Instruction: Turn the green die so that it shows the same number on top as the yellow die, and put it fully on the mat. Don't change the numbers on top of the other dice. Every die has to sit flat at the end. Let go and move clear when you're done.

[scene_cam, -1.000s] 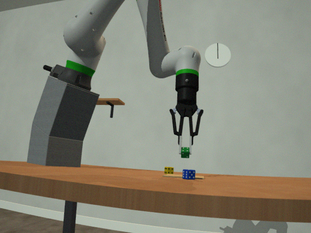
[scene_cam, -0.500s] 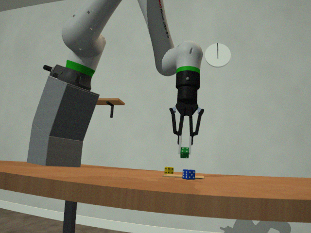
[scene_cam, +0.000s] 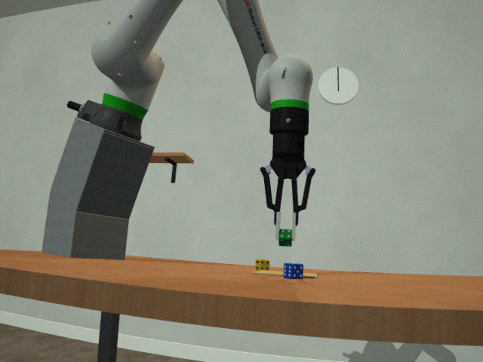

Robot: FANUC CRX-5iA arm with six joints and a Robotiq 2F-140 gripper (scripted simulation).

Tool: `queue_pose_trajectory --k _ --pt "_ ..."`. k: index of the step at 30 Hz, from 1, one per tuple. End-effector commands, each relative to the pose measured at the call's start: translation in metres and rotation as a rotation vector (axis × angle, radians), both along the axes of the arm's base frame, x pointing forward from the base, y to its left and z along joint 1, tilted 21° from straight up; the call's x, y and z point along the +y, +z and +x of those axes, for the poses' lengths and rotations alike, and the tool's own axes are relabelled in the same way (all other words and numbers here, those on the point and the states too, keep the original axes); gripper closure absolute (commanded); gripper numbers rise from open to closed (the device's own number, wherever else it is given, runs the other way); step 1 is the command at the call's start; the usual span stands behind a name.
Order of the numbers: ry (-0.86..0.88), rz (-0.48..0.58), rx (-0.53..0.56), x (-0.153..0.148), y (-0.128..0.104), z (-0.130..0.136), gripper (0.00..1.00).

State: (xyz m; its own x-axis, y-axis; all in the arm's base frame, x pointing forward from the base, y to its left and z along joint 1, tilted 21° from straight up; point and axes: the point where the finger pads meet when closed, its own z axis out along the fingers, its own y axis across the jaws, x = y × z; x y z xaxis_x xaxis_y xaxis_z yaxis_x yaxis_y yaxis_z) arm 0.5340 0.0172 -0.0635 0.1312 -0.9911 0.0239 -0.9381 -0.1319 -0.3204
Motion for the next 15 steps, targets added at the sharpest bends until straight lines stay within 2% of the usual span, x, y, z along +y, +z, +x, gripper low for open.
queue_pose_trajectory --k 1,15 --pt "0.040 0.086 0.029 0.0057 0.0010 0.0013 0.84" --pt "0.054 0.126 0.034 0.0038 0.0002 0.0016 0.84"
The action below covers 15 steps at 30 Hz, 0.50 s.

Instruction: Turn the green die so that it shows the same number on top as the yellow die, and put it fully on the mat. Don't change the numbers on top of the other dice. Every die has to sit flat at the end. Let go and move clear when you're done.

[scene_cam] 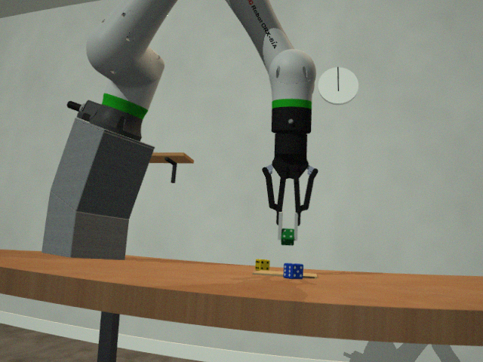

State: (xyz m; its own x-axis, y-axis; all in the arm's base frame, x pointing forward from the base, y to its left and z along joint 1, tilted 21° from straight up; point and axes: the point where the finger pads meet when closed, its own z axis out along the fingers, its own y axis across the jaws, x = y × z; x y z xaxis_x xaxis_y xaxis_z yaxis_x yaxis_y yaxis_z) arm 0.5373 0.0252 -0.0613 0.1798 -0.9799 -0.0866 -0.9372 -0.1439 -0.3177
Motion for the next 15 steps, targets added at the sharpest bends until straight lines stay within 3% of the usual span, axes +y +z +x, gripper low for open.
queue_pose_trajectory --k 1,5,15 --pt "0.007 0.025 0.022 -0.0060 -0.0031 -0.0028 0.84" --pt "0.012 0.049 0.038 -0.0095 -0.0058 -0.0055 0.84" --pt "0.083 0.241 0.043 -0.0046 -0.0013 0.0002 0.84"
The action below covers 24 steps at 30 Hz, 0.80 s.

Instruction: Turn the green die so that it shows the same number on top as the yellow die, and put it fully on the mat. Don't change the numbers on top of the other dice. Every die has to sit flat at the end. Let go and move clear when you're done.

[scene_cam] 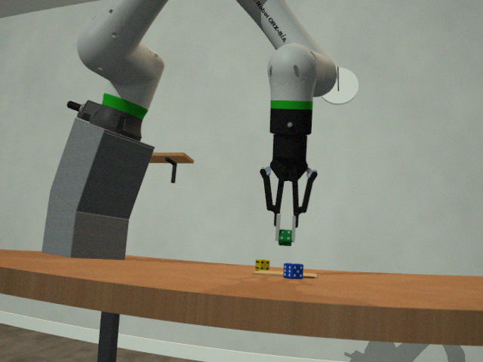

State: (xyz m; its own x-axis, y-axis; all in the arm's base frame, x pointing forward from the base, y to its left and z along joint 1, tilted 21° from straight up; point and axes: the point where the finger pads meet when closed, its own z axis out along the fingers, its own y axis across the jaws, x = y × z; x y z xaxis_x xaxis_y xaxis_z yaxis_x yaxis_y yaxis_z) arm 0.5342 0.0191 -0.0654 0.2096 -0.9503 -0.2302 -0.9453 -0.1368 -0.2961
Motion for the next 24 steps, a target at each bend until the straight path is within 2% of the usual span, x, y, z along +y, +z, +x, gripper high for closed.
queue_pose_trajectory --k 1,9,18,24 --pt "0.046 0.111 -0.005 0.0021 0.0036 0.0043 0.84" --pt "0.050 0.124 0.002 -0.0016 0.0017 0.0045 0.84" --pt "0.123 0.350 0.034 -0.0042 0.0008 0.0058 0.84" --pt "0.126 0.358 0.033 -0.0074 -0.0004 0.0071 0.84"
